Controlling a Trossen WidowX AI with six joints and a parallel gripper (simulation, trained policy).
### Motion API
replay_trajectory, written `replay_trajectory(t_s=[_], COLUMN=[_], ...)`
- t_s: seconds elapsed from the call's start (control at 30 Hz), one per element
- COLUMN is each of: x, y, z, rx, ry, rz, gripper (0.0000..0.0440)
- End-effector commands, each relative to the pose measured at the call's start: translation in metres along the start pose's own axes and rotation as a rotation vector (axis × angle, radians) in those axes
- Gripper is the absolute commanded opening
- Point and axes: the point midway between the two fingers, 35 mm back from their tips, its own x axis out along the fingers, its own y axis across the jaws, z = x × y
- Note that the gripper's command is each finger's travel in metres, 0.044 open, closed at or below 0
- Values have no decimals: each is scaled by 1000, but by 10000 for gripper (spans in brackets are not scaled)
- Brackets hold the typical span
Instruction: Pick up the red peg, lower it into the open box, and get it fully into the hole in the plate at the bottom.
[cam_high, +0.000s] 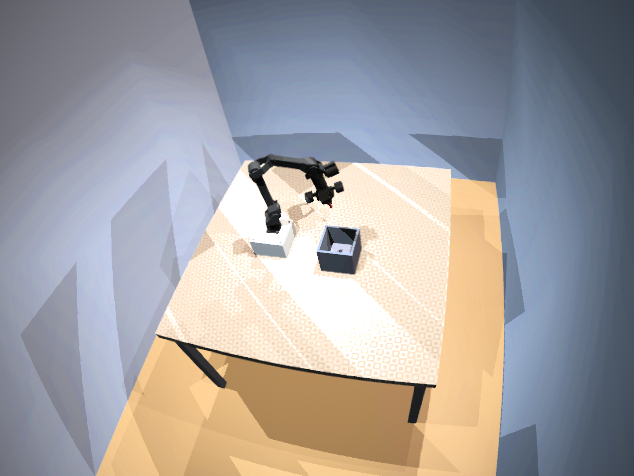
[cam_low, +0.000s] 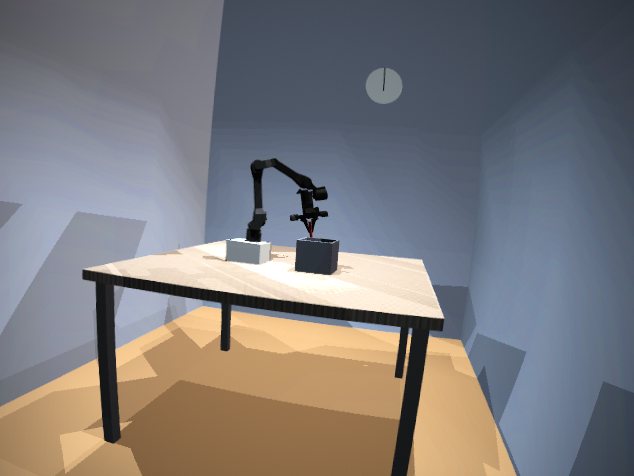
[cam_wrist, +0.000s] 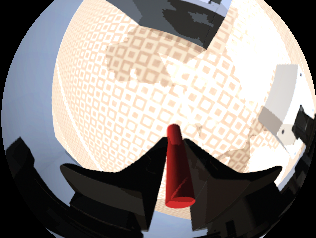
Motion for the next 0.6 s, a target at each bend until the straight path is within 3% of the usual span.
replay_trajectory(t_s=[0.0, 0.57], x=[-15, -40], y=[7, 13], z=[13, 79], rx=[-4, 43], ry=[-24, -131], rz=[24, 15], gripper=[0, 0])
